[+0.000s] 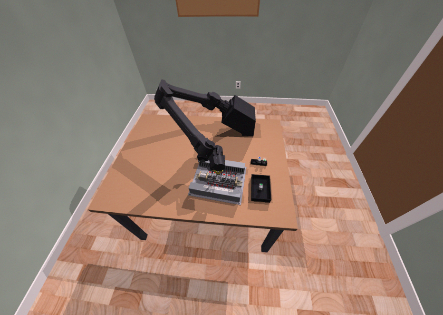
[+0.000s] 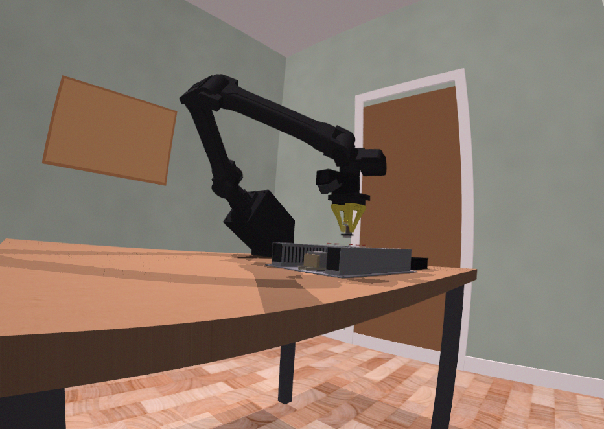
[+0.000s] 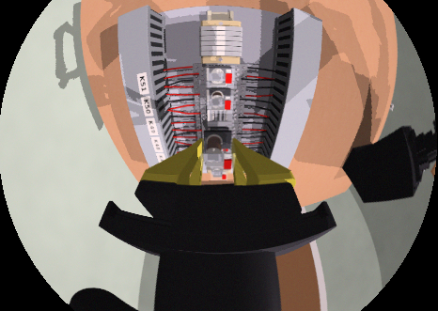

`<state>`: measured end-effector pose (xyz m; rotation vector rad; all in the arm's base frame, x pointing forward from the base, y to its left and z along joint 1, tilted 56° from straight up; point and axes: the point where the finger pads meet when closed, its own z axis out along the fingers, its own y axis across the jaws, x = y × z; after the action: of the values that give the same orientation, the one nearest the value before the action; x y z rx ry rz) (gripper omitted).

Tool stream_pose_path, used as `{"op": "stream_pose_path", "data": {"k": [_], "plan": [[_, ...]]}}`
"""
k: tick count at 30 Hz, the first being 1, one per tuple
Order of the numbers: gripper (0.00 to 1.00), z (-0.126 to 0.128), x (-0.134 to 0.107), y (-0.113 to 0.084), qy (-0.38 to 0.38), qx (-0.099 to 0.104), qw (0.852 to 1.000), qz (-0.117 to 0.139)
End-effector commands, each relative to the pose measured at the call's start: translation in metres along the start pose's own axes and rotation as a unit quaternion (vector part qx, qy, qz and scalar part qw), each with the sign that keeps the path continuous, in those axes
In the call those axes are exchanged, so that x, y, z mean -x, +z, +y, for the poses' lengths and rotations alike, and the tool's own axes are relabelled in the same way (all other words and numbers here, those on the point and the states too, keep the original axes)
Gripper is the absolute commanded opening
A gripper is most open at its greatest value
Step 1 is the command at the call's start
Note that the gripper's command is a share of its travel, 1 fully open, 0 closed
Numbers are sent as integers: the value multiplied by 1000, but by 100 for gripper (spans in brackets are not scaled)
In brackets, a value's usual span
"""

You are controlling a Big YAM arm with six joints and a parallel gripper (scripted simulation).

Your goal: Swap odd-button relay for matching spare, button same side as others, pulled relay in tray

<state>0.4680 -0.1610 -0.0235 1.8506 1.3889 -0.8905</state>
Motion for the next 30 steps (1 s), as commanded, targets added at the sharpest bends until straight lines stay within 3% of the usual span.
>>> {"op": "stream_pose_path", "data": {"k": [1,30], "plan": [[0,3,3,10,3,-5,1000,-3],[0,0,2,24,0,-6,1000,-4]]}}
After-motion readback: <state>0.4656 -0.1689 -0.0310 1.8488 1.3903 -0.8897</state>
